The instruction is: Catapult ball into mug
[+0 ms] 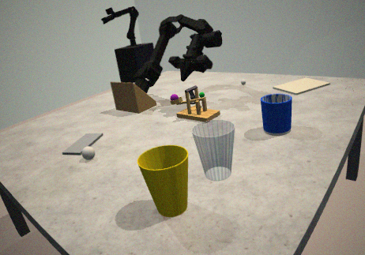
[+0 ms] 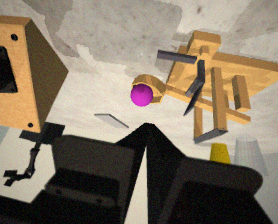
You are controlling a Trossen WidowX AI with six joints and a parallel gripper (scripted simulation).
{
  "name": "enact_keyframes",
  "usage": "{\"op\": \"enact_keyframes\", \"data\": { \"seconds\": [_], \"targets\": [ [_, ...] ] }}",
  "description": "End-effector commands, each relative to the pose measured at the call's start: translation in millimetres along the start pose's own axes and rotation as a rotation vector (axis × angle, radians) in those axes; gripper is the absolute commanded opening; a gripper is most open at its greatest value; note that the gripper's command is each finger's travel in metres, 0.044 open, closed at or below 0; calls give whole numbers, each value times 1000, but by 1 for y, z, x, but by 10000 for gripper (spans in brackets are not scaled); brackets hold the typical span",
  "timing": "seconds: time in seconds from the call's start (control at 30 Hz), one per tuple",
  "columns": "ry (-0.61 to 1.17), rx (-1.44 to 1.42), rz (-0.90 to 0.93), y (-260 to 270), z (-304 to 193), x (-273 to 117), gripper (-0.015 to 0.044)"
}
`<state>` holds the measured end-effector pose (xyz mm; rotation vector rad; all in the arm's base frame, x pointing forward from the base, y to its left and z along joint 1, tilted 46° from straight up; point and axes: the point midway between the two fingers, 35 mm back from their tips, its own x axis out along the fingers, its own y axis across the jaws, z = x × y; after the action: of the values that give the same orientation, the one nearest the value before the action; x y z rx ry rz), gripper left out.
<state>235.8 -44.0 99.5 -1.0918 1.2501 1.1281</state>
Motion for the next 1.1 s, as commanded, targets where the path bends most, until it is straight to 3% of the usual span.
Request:
{"op": "enact_keyframes", "data": {
  "seconds": [0.0, 1.07],
  "targets": [
    [5, 2, 5, 0, 4, 6, 0],
    [3, 2, 4, -1, 41, 43, 0]
  ]
}}
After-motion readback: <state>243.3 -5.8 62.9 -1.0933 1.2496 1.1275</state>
